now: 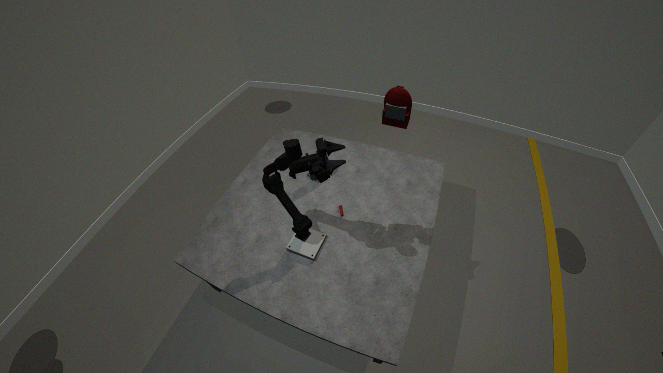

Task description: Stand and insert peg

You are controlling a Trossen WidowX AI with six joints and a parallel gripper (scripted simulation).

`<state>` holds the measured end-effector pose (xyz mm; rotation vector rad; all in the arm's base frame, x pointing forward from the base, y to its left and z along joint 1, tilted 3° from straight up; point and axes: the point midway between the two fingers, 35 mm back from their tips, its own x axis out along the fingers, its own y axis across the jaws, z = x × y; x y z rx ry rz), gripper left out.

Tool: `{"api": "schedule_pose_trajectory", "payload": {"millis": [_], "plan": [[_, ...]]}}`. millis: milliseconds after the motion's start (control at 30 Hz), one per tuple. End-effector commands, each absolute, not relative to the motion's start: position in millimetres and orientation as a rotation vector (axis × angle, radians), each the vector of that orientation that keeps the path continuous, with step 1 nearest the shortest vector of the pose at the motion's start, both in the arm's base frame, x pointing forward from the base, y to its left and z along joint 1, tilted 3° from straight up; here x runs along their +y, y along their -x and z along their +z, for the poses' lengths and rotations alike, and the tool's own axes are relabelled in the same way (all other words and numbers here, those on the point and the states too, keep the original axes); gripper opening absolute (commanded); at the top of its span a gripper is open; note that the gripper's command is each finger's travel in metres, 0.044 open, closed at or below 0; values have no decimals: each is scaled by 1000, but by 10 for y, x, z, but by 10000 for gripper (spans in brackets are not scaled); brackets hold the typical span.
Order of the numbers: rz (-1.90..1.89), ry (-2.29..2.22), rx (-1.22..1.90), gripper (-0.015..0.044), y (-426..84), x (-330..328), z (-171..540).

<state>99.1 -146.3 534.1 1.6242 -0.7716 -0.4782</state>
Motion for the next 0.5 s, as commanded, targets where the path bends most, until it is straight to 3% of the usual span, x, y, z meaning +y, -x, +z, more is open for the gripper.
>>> {"api": "schedule_pose_trajectory", "payload": {"millis": [0, 467], "plan": [[-482, -1741, -751, 440, -1045, -1671, 5167], [-592, -2115, -600, 440, -1505, -2183, 4437]]}}
